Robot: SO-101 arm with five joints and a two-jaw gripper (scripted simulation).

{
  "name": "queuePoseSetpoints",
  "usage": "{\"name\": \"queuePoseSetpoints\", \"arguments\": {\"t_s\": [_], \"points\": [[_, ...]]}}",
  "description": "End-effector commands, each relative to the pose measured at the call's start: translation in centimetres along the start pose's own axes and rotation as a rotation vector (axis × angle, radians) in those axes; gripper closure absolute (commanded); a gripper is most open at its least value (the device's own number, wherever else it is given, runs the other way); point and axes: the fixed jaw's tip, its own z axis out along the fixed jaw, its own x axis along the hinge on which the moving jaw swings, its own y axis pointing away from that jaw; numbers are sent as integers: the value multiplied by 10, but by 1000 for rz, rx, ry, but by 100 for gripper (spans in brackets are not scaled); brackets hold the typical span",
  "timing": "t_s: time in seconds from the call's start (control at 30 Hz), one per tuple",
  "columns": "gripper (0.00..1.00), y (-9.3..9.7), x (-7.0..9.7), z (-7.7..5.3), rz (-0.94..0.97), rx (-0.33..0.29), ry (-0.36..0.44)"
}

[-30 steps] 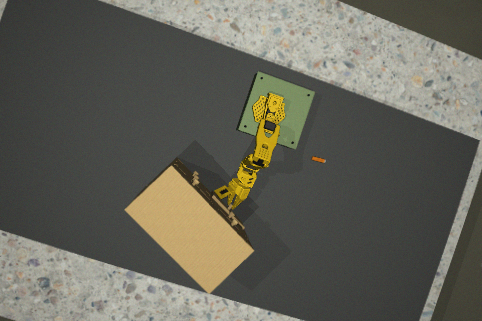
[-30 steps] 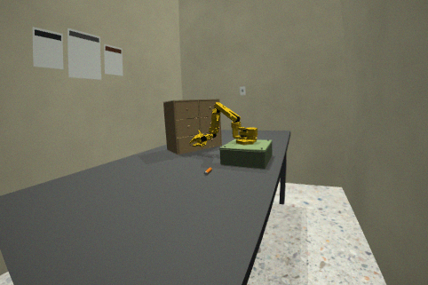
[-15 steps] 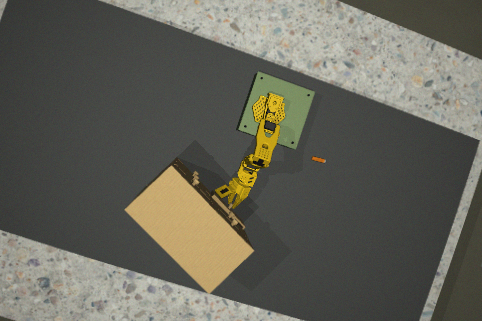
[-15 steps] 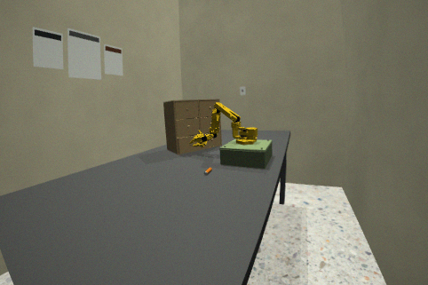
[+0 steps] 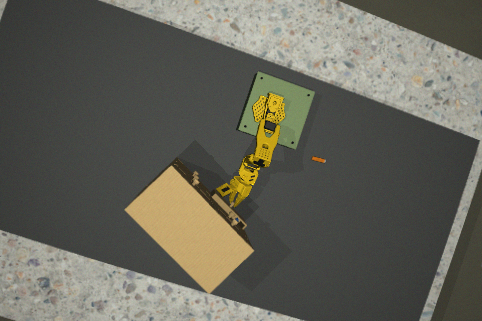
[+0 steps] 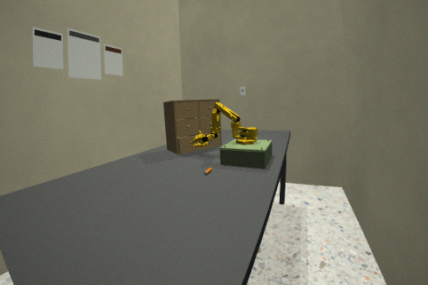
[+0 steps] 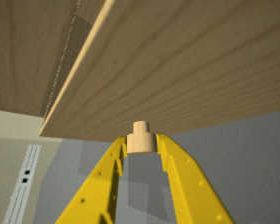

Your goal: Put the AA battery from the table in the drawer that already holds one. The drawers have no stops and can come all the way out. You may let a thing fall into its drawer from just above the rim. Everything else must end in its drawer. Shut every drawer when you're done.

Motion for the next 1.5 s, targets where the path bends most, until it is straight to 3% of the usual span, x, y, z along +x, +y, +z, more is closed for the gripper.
{"name": "queuePoseSetpoints", "arguments": {"t_s": [0.0,1.47], "points": [[100,4,4,-2,0,-14,11],[100,4,10,-11,-6,-23,23]]}}
